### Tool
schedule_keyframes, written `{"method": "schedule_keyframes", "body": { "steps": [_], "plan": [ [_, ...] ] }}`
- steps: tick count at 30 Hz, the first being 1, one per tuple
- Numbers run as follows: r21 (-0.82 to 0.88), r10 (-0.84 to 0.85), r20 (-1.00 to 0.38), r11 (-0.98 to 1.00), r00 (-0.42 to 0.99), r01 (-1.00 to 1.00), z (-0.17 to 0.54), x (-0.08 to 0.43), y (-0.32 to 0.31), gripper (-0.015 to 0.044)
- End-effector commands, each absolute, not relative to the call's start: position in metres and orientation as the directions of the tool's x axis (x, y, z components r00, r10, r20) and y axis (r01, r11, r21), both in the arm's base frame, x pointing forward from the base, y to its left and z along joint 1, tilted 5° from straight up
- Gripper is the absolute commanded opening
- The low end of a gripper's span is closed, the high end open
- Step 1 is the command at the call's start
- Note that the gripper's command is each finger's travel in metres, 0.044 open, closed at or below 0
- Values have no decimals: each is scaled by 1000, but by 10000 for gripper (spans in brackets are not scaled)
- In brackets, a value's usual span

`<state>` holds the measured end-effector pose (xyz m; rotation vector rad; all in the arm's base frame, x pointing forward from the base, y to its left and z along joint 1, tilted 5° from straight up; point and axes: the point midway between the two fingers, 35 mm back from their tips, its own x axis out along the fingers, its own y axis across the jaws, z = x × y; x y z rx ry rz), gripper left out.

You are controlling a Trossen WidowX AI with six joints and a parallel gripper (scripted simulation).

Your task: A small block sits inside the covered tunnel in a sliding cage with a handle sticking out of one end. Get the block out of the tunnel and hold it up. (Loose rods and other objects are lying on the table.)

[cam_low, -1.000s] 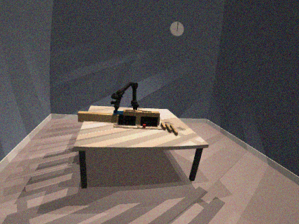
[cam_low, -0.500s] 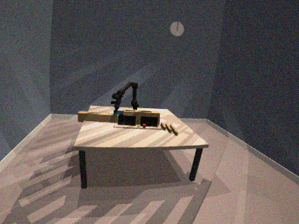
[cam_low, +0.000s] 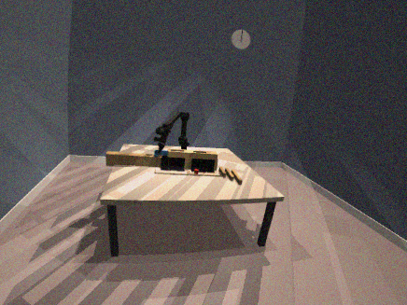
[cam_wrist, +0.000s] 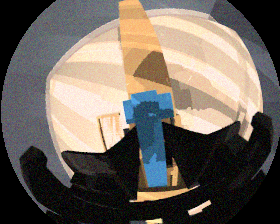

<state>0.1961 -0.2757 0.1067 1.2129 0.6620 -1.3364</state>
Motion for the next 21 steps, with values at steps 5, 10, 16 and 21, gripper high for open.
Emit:
{"method": "schedule_keyframes", "body": {
  "steps": [5,10,16,21],
  "plan": [
    [274,-376,-908,-193,187,942,109,194,-284,210],
    [267,-340,-920,-173,197,948,125,194,-281,341],
    [262,-310,-929,-161,203,952,134,194,-275,440],
    [272,-284,-933,-147,222,951,136,197,-266,440]
  ]
}}
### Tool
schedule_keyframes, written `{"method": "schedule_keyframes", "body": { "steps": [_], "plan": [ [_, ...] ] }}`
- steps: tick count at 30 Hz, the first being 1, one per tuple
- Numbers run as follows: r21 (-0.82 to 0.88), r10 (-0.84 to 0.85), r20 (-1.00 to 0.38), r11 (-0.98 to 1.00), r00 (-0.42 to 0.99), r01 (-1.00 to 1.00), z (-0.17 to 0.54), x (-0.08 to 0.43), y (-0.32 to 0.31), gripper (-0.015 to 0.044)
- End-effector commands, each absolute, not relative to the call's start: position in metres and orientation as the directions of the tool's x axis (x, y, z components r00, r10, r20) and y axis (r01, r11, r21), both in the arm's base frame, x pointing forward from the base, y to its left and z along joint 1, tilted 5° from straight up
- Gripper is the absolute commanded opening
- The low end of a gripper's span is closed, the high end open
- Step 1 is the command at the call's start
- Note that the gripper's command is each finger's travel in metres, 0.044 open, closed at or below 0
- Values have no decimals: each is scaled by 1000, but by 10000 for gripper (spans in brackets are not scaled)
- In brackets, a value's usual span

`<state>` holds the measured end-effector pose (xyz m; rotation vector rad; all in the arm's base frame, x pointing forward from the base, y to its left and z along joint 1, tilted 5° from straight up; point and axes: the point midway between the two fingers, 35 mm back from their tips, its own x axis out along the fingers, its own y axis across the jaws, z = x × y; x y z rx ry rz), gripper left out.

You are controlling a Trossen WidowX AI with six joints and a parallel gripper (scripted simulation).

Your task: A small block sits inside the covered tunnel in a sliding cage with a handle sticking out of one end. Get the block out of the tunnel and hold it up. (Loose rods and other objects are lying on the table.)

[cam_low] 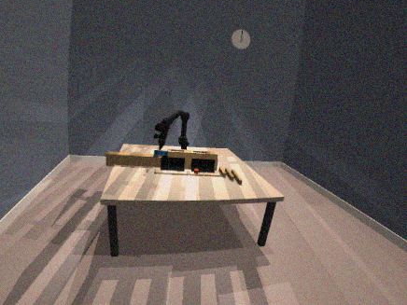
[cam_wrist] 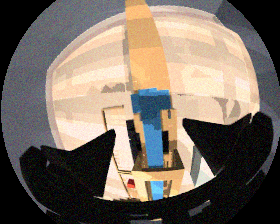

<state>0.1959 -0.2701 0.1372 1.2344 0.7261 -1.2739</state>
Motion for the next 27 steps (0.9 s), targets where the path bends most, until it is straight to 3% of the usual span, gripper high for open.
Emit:
{"method": "schedule_keyframes", "body": {
  "steps": [1,26,27],
  "plan": [
    [272,-284,-933,-147,222,951,135,197,-266,440],
    [272,-284,-933,-147,222,951,97,199,-269,440],
    [269,-291,-931,-144,219,952,103,199,-270,414]
  ]
}}
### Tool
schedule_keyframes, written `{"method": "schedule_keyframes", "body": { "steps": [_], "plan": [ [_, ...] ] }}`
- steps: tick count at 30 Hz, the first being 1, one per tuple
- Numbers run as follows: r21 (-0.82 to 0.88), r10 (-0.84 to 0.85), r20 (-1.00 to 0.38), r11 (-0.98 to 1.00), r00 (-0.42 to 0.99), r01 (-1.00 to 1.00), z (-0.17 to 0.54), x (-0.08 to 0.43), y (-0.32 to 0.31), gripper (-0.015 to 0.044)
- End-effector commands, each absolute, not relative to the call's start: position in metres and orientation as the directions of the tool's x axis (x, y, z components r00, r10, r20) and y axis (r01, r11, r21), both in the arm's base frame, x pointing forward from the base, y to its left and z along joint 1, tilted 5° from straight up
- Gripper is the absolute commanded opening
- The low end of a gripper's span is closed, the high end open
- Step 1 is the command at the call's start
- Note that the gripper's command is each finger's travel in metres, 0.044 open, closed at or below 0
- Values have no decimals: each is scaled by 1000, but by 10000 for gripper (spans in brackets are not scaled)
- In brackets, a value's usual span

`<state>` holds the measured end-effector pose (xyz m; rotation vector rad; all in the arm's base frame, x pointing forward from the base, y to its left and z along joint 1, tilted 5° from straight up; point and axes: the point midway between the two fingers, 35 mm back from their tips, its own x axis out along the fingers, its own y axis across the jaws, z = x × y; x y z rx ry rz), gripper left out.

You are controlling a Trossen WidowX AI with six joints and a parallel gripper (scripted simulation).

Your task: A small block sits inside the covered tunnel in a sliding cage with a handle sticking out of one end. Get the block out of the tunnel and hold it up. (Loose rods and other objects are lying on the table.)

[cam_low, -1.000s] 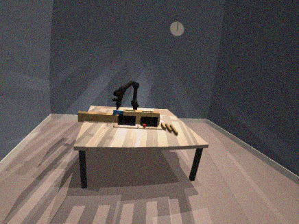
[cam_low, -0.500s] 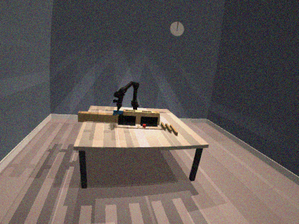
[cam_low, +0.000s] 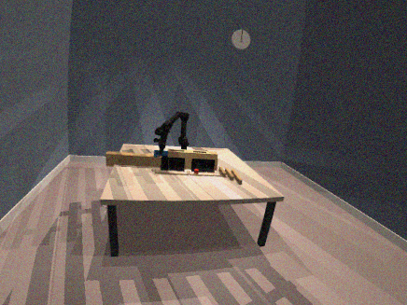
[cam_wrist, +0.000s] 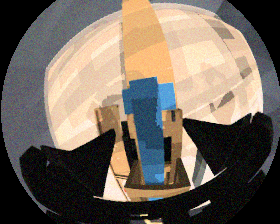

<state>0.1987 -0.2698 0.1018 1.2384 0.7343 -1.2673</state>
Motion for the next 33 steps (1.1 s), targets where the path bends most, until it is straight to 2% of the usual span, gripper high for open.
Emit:
{"method": "schedule_keyframes", "body": {
  "steps": [1,13,16,18,33],
  "plan": [
    [269,-291,-931,-144,219,952,103,199,-270,387],
    [269,-291,-931,-144,219,952,103,199,-270,72],
    [269,-291,-931,-144,219,952,103,199,-270,52],
    [269,-290,-931,-144,219,952,102,199,-268,0],
    [272,-283,-933,-148,223,951,94,205,-242,0]
  ]
}}
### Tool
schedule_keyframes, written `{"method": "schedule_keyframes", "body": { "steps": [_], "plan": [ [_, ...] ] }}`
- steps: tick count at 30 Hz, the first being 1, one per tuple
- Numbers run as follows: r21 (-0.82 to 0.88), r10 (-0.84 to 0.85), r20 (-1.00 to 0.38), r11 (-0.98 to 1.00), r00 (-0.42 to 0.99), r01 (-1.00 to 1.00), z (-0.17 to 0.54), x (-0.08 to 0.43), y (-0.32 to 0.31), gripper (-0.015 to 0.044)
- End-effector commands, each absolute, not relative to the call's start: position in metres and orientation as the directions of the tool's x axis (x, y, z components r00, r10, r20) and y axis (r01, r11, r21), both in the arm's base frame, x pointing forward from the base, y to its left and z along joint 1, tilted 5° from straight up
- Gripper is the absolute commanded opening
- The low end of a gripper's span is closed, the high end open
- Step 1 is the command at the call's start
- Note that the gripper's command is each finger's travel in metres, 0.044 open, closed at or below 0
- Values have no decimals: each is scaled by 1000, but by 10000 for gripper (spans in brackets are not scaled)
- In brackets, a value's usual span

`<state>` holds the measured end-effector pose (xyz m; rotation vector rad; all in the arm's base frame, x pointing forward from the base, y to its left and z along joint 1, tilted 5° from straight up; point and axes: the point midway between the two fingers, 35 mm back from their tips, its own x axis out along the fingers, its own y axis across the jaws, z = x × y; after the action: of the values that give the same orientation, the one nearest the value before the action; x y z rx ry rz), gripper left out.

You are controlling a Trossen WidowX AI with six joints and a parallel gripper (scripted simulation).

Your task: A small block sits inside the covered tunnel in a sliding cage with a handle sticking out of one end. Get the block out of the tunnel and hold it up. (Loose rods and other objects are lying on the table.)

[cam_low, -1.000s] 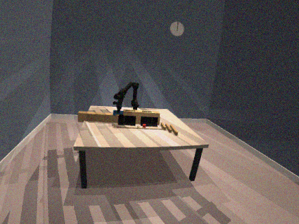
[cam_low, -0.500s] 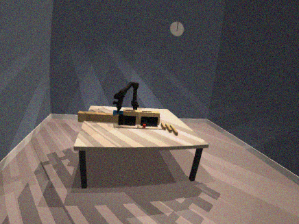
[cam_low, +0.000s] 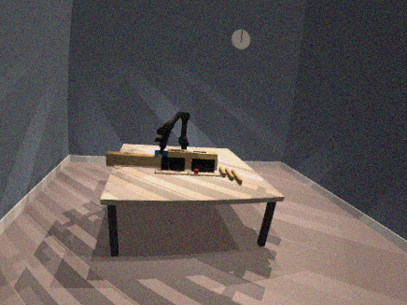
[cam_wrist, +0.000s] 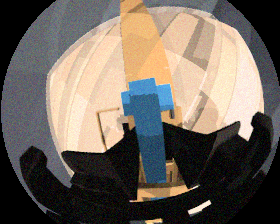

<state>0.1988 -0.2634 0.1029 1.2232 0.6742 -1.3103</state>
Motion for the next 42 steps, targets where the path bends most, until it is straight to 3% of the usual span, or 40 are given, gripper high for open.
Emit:
{"method": "schedule_keyframes", "body": {
  "steps": [1,6,7,23,42],
  "plan": [
    [272,-283,-933,-148,223,951,94,205,-242,0],
    [272,-283,-933,-148,223,951,94,205,-242,0],
    [281,-348,-914,-173,208,944,103,199,-263,26],
    [272,-289,-931,-149,221,951,141,196,-263,440],
    [272,-285,-932,-147,222,951,116,199,-268,440]
  ]
}}
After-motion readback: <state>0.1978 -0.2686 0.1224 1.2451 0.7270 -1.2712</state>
